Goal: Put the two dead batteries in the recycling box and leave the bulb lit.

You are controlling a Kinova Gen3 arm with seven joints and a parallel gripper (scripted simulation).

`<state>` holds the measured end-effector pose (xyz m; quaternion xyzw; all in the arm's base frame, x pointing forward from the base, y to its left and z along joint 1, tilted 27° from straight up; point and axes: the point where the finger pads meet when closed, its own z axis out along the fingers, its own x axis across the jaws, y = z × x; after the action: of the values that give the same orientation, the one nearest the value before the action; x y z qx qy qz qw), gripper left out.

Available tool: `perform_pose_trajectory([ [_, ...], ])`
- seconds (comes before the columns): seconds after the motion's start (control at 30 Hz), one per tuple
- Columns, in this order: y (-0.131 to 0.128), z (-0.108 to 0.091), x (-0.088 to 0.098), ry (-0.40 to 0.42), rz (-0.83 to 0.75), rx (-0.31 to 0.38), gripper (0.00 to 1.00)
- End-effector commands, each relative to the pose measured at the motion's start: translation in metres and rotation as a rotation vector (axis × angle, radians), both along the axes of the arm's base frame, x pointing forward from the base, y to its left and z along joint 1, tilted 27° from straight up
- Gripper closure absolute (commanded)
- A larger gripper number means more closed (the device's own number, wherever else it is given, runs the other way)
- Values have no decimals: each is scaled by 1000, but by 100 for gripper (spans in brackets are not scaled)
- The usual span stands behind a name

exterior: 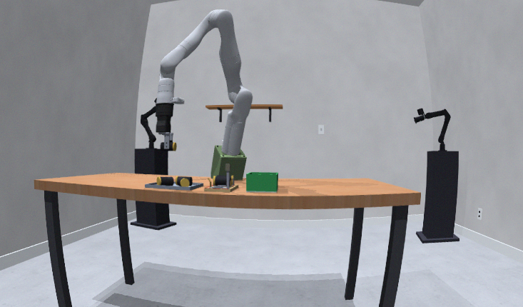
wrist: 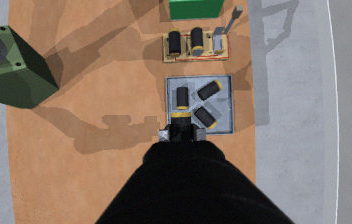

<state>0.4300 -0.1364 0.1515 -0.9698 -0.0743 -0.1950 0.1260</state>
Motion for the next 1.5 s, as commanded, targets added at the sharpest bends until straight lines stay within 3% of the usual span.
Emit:
perform_pose_trajectory([
  [0.0, -1, 0, 0, -1, -2, 0, 43],
  [0.9, 0, -2, 1, -1, -2, 0, 43],
  [1.03, 4, -15, 6, -1, -2, 0, 43],
  [1.27, 16, -54, 22, 0, -2, 0, 43],
  [1.47, 21, -71, 29, 0, -2, 0, 43],
])
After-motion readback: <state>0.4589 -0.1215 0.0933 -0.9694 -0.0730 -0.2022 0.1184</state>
